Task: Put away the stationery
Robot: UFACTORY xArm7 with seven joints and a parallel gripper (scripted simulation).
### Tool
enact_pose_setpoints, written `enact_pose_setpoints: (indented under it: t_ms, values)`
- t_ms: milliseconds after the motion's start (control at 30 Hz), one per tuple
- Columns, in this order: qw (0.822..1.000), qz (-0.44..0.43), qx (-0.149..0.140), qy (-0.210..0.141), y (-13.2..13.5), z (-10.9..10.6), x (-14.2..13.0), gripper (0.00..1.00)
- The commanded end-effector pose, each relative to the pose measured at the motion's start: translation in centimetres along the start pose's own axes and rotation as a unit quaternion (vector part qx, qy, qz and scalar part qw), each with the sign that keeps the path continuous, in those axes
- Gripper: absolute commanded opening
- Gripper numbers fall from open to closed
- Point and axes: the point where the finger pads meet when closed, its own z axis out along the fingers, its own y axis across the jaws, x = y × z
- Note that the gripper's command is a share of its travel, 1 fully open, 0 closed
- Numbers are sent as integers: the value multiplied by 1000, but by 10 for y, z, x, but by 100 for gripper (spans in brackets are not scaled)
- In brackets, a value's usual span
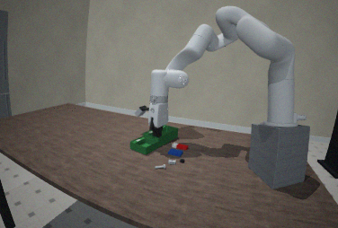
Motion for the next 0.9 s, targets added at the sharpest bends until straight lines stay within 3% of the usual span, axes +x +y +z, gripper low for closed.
enact_pose_setpoints:
  t_ms: [0, 867]
  values:
    - [1000, 0, 0, 2, 0, -1, 2, 7]
    - [1000, 0, 0, 2, 0, -24, 2, 7]
